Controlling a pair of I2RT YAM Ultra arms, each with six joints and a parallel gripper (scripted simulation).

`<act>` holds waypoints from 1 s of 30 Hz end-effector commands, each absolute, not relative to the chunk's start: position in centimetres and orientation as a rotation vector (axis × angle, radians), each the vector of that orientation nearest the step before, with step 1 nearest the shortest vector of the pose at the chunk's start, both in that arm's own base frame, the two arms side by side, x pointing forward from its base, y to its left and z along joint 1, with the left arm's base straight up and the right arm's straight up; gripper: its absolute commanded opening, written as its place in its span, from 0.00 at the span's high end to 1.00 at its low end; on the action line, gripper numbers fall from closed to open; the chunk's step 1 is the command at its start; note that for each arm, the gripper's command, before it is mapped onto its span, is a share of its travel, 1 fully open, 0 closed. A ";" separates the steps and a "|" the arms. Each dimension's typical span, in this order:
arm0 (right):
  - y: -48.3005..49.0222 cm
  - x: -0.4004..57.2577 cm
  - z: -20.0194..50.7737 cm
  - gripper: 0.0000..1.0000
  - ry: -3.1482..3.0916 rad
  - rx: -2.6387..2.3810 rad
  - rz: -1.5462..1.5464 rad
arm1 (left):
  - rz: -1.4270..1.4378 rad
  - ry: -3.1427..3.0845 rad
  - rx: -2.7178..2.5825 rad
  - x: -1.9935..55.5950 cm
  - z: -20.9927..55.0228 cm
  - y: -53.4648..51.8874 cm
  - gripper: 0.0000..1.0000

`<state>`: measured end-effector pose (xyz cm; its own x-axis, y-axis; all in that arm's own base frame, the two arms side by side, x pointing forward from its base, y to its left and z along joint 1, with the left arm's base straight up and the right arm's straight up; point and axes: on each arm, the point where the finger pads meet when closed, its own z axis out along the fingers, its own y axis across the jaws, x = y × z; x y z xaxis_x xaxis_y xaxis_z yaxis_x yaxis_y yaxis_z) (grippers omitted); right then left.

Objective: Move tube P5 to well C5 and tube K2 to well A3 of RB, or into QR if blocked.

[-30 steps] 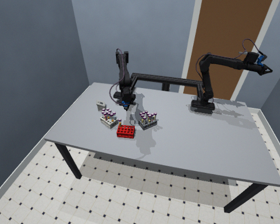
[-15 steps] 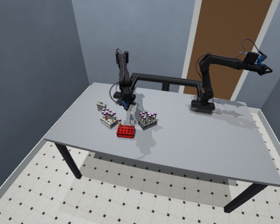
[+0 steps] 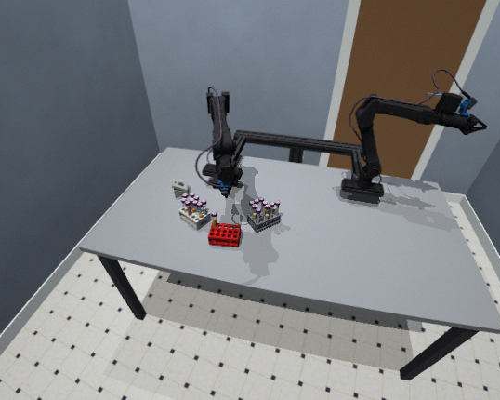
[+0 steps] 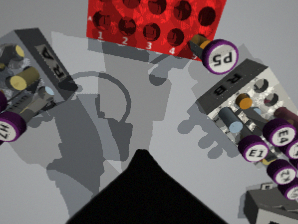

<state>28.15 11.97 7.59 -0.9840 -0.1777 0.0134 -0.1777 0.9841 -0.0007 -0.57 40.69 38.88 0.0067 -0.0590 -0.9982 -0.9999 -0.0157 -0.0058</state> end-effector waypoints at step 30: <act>12.0 29.3 8.4 1.00 -3.128 -0.542 -0.025 | 1.221 1.202 -1.221 -0.7 41.6 39.8 1.00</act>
<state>28.20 11.99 7.59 -0.9746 0.2238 0.0104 0.2237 0.9746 -0.0048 -0.57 40.69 38.88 0.0067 -0.0590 -0.9982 -0.9999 -0.0157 -0.0058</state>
